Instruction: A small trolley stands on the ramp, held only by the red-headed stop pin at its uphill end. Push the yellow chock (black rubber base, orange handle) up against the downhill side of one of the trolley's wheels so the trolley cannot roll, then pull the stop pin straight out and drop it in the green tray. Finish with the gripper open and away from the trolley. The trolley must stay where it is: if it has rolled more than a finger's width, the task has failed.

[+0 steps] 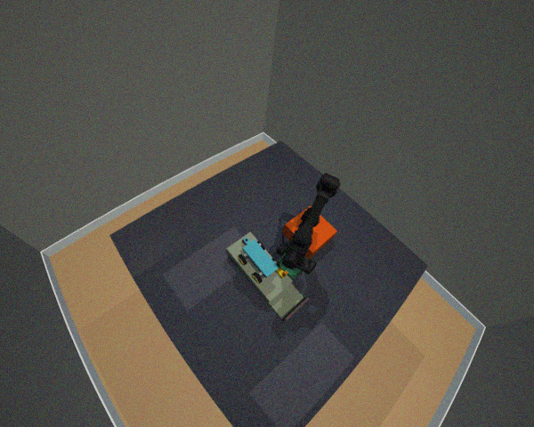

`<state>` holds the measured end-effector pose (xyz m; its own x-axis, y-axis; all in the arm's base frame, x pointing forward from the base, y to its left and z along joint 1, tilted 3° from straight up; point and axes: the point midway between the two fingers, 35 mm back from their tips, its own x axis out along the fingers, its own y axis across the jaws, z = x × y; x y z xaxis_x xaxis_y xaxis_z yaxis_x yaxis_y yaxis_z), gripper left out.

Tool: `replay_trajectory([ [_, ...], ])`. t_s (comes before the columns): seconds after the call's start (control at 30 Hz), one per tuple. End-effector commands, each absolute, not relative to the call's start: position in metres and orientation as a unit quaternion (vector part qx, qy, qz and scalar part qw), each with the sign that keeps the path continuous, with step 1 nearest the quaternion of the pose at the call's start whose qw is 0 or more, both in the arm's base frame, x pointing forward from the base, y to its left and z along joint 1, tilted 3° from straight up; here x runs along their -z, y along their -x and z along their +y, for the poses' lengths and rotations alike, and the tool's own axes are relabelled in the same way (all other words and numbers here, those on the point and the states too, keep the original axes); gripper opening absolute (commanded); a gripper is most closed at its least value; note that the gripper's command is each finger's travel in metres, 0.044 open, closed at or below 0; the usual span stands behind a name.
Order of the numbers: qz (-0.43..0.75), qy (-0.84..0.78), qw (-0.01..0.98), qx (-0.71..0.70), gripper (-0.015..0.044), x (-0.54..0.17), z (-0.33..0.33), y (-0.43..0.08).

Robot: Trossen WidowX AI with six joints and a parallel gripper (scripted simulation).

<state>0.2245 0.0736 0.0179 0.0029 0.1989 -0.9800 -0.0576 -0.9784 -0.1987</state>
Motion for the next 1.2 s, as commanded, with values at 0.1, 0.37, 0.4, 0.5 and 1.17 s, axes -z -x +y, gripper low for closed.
replay_trajectory([
  [0.1,-0.051,0.698,0.096,-0.708,0.0,0.001,0.084,-0.22],
  [0.37,-0.051,0.698,0.095,-0.708,0.0131,0.001,0.083,-0.22],
  [0.4,-0.051,0.698,0.095,-0.708,0.0157,0.001,0.082,-0.22],
  [0.5,-0.051,0.698,0.095,-0.708,0.019,0.001,0.08,-0.22],
  [1.17,-0.051,0.698,0.095,-0.708,0.019,0.006,0.066,-0.221],
])
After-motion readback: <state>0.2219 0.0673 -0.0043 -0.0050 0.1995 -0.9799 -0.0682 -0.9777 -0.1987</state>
